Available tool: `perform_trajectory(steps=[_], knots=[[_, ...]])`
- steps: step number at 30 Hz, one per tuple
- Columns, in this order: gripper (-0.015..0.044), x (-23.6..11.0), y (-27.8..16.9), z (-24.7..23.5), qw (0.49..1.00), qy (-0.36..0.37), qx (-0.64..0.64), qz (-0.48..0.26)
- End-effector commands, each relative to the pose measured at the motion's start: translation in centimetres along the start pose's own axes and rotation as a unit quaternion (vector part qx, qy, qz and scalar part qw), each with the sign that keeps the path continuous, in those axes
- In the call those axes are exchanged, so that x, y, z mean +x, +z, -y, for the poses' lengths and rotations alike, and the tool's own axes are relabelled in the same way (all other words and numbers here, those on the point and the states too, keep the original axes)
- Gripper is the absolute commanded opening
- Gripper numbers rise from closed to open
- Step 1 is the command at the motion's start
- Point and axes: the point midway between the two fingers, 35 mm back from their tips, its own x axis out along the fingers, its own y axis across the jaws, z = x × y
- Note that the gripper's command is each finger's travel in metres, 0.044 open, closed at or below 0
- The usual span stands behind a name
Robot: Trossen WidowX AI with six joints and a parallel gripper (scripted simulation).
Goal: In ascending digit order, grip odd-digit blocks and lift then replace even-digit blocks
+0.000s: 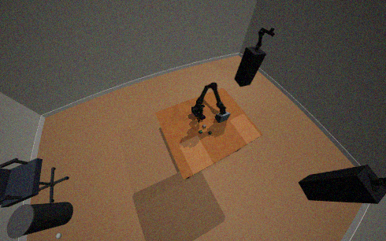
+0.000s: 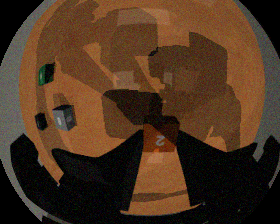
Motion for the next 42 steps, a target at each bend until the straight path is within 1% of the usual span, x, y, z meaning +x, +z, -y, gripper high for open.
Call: perform_trajectory(steps=[1,14,24,34,35,38,41,42], knots=[[0.012,-0.1,0.0,0.1,1.0,-0.001,0.002,0.0],[0.012,1.4,0.0,0.1,1.0,-0.002,0.002,0.0],[0.012,1.4,0.0,0.1,1.0,-0.002,0.002,0.0],[0.0383,1.4,0.0,0.1,1.0,-0.002,0.002,0.0],[0.04,1.4,0.0,0.1,1.0,-0.002,0.002,0.0],[0.04,1.1,0.0,0.1,1.0,-0.002,0.002,0.0],[0.04,-1.9,0.0,0.1,1.0,-0.001,0.002,0.0],[0.04,-2.2,0.0,0.1,1.0,-0.001,0.002,0.0]])
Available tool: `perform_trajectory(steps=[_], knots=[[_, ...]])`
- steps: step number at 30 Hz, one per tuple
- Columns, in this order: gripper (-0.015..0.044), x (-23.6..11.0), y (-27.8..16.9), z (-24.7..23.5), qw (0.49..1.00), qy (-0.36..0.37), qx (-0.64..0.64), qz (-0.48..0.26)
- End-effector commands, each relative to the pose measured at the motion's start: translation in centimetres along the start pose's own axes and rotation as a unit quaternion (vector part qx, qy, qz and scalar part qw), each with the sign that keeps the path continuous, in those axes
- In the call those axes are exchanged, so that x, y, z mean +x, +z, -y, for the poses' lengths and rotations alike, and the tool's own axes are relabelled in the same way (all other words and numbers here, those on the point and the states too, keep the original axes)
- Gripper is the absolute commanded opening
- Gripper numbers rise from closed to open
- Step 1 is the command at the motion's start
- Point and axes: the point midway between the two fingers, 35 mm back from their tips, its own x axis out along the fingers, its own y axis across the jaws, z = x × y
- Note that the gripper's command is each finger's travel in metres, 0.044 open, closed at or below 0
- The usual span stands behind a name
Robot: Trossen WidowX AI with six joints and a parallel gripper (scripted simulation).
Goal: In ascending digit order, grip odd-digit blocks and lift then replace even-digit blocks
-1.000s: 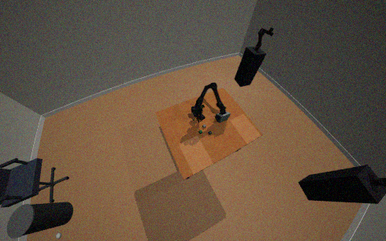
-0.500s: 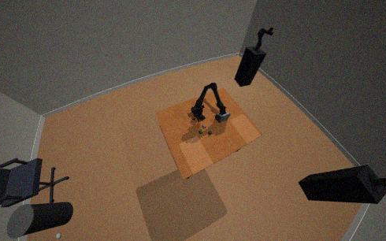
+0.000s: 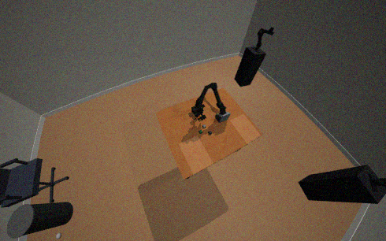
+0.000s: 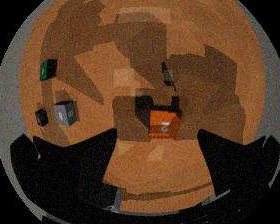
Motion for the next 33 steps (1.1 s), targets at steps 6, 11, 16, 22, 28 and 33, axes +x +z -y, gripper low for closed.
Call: perform_trajectory(steps=[6,11,16,22,28,33], knots=[[0.0321,-4.2,0.6,0.3,1.0,0.0,0.01,0.011],[0.019,-9.9,0.2,0.3,1.0,-0.001,0.007,0.01],[0.012,-9.9,0.2,0.3,1.0,-0.001,0.007,0.01],[0.012,-10.0,0.3,0.1,1.0,0.0,0.007,0.01],[0.012,-10.6,4.8,-5.8,1.0,0.006,0.007,0.012],[0.012,-10.7,7.7,-12.7,1.0,0.006,0.008,0.012]])
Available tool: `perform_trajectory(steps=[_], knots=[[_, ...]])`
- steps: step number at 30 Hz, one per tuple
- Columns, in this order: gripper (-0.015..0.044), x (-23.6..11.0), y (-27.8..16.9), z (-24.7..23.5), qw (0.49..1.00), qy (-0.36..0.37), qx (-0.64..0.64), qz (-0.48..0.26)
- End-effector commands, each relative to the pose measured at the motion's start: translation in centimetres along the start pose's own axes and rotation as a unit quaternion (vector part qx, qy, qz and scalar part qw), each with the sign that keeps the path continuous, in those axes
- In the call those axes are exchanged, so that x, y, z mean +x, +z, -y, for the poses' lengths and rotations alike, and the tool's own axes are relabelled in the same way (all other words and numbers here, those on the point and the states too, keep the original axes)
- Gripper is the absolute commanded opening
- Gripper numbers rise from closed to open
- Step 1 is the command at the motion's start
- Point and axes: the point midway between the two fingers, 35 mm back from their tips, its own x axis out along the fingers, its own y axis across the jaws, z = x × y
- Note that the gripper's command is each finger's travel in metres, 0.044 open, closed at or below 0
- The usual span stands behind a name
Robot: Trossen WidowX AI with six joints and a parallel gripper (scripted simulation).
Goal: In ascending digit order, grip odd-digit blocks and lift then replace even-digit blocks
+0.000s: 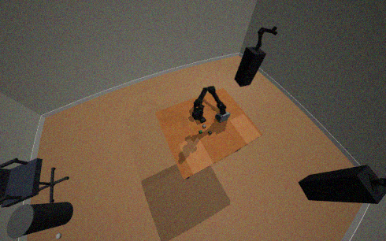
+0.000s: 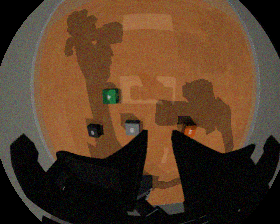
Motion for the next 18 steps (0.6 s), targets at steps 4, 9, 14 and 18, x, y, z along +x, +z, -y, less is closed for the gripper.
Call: perform_trajectory(steps=[4,9,14,18], knots=[[0.012,1.0,2.1,-8.9,1.0,-0.004,-0.002,-0.006],[0.0173,2.1,2.2,-9.2,1.0,-0.004,-0.001,-0.006],[0.0304,8.9,2.0,-9.1,1.0,-0.005,-0.001,-0.006],[0.04,9.2,2.0,-9.0,1.0,-0.005,-0.001,-0.006]])
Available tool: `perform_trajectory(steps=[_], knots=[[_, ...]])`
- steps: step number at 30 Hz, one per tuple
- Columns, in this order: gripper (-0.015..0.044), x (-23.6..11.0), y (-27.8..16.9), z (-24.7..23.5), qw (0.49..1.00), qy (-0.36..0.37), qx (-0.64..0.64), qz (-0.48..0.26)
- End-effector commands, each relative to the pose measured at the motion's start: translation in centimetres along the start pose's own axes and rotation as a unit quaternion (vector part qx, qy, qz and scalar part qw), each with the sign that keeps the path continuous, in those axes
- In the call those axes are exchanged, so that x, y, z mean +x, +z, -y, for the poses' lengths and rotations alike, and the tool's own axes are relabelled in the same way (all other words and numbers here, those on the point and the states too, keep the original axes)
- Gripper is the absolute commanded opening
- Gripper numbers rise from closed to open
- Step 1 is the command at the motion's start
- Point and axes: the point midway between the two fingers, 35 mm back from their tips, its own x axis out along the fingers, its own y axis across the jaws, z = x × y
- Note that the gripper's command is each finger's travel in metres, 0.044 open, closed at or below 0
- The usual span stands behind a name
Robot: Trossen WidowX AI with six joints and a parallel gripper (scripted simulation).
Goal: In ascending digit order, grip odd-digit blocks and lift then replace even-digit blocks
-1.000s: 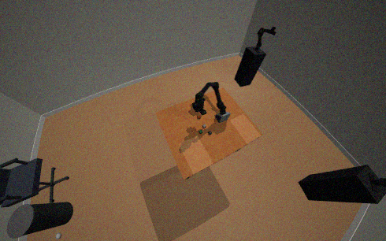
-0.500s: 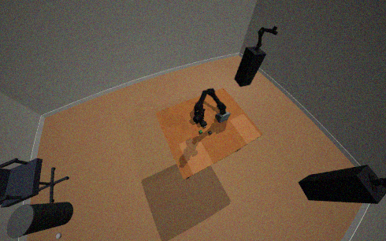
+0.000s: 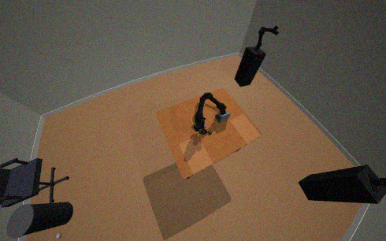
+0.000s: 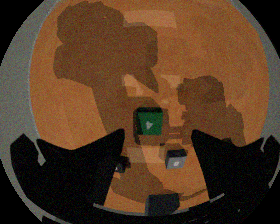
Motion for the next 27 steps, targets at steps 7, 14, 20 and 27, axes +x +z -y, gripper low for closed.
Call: perform_trajectory(steps=[7,14,20,27], knots=[[0.04,1.3,-0.2,-0.5,1.0,-0.002,-0.009,0.004],[0.04,2.4,-0.2,-0.5,1.0,-0.002,-0.009,0.004],[0.04,3.4,-0.2,-0.5,1.0,-0.003,-0.009,0.004],[0.04,4.1,-0.2,-0.4,1.0,-0.003,-0.009,0.004]])
